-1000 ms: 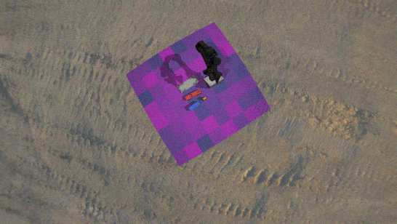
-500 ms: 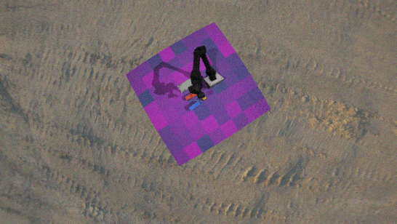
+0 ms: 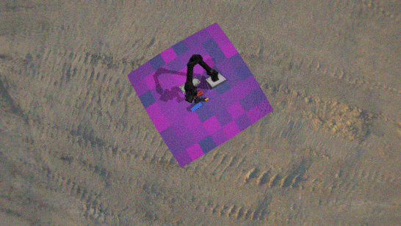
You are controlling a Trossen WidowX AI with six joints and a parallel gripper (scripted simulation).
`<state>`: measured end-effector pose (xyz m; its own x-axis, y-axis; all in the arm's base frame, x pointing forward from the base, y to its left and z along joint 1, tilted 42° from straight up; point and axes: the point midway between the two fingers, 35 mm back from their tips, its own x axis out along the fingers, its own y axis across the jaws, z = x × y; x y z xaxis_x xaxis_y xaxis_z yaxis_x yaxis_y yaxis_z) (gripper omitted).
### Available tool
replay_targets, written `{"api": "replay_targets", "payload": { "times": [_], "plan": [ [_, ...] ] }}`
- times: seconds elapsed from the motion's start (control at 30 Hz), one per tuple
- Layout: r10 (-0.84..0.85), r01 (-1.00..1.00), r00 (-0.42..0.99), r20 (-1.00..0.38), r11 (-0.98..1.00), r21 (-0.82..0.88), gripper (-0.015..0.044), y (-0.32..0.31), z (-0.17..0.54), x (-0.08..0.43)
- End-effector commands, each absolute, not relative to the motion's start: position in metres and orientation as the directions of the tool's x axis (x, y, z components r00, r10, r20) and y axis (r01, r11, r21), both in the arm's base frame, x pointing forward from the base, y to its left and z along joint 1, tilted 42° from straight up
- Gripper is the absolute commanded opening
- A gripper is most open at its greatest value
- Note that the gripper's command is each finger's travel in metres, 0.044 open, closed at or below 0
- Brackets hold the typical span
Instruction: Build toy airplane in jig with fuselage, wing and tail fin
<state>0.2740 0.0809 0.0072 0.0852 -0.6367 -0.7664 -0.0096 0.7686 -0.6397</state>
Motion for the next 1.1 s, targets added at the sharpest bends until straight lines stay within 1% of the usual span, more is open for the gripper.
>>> {"api": "replay_targets", "payload": {
  "times": [0.0, 1.07],
  "plan": [
    [-0.653, -0.022, 0.063, -0.755, 0.755, -0.655, 0.044, 0.06, -0.012, 0.271],
    [-0.654, -0.021, 0.064, -0.753, 0.754, -0.657, 0.044, 0.026, -0.051, 0.274]
  ]
}}
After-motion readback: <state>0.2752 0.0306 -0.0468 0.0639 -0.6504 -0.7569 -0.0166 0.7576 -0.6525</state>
